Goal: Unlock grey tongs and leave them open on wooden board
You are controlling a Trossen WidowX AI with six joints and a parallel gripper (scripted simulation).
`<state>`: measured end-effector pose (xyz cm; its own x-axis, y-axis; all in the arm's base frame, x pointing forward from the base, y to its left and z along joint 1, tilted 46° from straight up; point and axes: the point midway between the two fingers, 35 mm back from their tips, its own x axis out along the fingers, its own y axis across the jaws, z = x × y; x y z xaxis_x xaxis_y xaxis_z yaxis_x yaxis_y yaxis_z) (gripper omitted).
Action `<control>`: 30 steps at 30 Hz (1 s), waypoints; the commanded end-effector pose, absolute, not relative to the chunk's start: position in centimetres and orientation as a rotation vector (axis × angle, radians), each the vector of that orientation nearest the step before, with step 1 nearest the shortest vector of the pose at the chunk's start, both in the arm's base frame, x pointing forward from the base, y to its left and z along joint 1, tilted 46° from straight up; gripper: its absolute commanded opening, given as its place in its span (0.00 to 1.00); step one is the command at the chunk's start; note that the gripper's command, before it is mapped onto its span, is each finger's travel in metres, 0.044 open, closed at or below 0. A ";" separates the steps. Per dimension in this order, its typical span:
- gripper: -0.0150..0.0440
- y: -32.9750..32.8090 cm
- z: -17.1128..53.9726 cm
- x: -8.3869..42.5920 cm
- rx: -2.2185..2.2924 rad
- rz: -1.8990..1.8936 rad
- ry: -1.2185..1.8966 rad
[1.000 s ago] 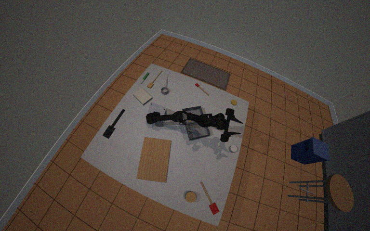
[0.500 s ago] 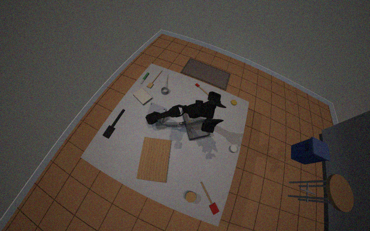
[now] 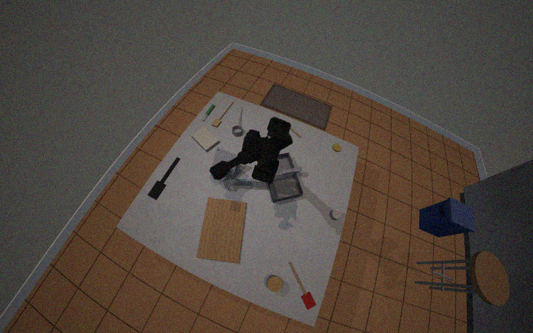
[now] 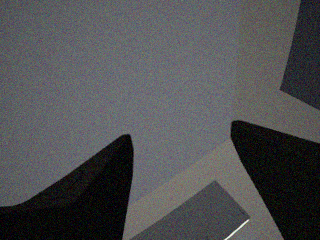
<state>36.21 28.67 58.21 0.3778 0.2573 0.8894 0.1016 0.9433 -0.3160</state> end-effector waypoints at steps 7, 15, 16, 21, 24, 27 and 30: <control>0.69 26.0 64.7 25.3 -0.329 -0.021 -1.431; 0.69 23.5 68.0 17.3 -0.254 -0.118 -1.551; 0.69 22.9 68.3 15.9 -0.234 -0.137 -1.570; 0.69 19.1 70.2 9.3 -0.171 -0.288 -1.660; 0.69 15.9 71.1 5.6 -0.129 -0.406 -1.692; 0.69 12.2 71.6 2.5 -0.070 -0.523 -1.702; 0.69 8.4 71.7 0.1 -0.005 -0.633 -1.689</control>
